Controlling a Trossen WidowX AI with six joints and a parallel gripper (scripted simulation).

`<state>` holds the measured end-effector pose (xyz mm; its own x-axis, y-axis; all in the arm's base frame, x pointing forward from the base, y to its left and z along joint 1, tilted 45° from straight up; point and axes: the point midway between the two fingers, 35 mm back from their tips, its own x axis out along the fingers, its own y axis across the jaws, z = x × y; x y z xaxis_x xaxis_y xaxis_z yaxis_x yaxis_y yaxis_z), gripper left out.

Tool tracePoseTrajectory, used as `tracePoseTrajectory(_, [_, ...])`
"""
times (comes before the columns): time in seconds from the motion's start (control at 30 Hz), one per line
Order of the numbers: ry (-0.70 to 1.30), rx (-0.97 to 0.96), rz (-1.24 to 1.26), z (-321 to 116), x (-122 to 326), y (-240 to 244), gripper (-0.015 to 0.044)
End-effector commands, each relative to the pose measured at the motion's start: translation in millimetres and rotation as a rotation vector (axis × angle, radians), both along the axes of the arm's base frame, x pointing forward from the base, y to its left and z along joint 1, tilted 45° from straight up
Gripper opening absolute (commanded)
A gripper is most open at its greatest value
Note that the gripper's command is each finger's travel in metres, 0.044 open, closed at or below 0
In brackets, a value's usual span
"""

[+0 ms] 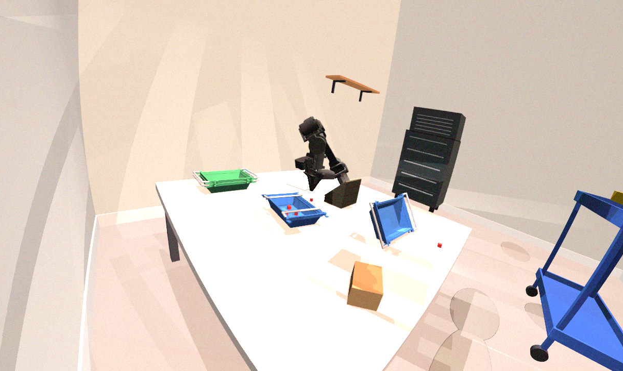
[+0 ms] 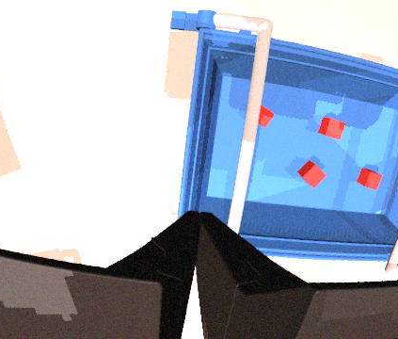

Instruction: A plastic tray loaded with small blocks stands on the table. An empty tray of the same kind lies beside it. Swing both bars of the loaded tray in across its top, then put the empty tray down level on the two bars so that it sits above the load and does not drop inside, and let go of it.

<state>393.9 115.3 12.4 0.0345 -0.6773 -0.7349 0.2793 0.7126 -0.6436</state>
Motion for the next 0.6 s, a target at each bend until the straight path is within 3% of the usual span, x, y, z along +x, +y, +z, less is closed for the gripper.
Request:
tracePoseTrajectory(0.0, [0.031, 0.023, 0.049, -33, -32, 54, 0.0])
tracePoseTrajectory(0.4, [0.11, 0.041, 0.151, -84, -126, 158, 0.0])
tracePoseTrajectory(0.57, [0.108, 0.042, 0.138, -110, -190, 195, 0.0])
